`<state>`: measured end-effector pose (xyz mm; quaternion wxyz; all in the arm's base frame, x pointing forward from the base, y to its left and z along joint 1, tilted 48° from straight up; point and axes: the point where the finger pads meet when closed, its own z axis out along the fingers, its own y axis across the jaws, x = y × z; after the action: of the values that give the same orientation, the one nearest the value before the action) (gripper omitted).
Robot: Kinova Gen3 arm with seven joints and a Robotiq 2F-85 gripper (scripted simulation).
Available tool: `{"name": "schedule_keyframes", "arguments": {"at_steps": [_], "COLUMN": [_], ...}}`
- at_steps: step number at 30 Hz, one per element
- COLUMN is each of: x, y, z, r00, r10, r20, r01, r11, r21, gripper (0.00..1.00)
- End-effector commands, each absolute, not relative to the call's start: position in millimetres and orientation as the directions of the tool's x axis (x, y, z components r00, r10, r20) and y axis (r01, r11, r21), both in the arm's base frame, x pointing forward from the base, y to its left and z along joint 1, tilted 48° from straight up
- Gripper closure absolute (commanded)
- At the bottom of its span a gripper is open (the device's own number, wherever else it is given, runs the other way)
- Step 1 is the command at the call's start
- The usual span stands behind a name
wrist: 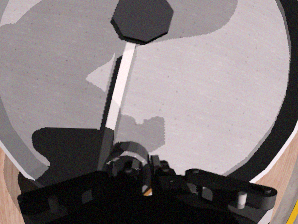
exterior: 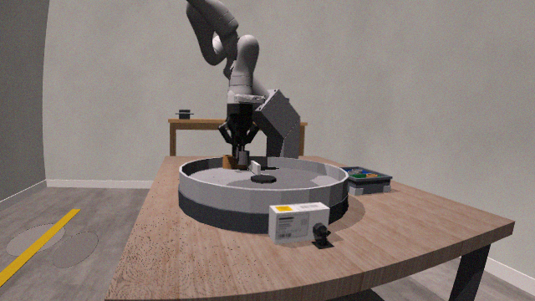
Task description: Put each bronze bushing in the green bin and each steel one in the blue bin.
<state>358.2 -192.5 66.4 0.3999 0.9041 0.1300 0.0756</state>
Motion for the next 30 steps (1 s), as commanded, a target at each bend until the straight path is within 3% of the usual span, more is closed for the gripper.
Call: {"name": "schedule_keyframes", "arguments": {"at_steps": [1, 30], "x": [358.3, 356.2], "y": [-191.7, -185.5], "z": [66.9, 72.8], "r00": [0.954, 0.954], "r10": [0.297, 0.297], "r20": [0.034, 0.034], "r01": [0.175, 0.175], "r11": [-0.647, -0.647], "r21": [0.742, 0.743], "gripper": [1.00, 1.00]}}
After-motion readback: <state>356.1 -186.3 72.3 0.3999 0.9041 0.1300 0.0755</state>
